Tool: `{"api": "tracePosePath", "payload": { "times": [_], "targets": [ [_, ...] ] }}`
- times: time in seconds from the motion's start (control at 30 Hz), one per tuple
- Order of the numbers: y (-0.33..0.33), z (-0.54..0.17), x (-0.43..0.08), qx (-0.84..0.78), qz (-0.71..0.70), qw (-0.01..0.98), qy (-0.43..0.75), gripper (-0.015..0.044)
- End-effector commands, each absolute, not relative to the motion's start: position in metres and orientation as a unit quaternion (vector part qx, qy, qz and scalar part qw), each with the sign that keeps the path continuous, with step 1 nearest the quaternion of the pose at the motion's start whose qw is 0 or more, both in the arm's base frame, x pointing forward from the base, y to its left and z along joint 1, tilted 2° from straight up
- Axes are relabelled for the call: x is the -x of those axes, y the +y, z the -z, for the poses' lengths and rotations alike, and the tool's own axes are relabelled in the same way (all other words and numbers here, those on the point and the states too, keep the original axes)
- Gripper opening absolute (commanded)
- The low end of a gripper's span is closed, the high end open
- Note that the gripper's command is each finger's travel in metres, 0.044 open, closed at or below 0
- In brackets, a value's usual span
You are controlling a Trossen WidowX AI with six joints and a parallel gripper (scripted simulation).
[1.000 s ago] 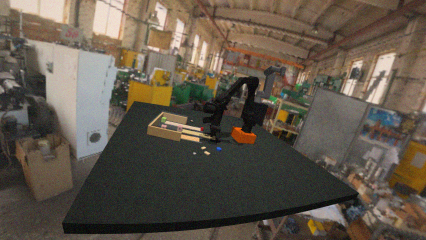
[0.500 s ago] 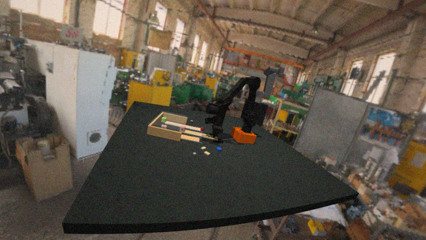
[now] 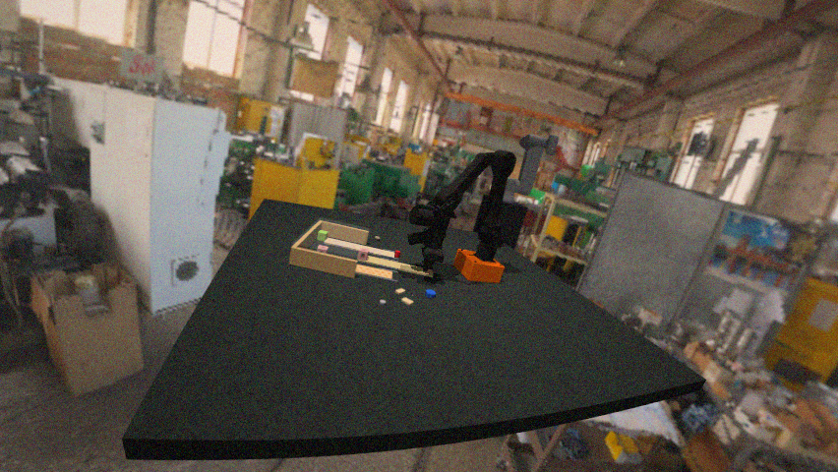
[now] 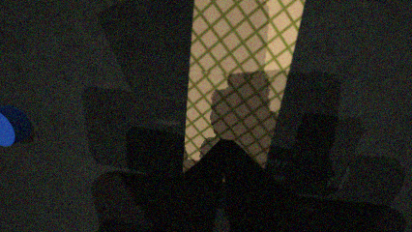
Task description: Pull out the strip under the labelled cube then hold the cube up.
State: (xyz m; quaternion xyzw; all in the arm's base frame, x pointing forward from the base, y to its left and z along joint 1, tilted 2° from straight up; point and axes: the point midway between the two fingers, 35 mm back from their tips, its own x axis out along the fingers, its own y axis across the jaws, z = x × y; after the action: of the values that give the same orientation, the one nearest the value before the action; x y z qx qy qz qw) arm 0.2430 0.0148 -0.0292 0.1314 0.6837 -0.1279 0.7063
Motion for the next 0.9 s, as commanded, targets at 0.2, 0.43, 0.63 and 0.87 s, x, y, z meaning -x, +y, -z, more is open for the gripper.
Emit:
{"api": "tracePosePath", "payload": {
  "times": [0.2,0.43,0.63,0.87],
  "targets": [
    [0.02,0.035,-0.22,-0.131,0.129,0.693,0.698,0.0],
    [0.023,0.035,-0.214,-0.131,0.129,0.692,0.698,0.0],
    [0.025,0.035,-0.209,-0.131,0.129,0.692,0.698,0.0],
    [0.027,0.035,-0.202,-0.131,0.129,0.692,0.698,0.0]
  ]
}}
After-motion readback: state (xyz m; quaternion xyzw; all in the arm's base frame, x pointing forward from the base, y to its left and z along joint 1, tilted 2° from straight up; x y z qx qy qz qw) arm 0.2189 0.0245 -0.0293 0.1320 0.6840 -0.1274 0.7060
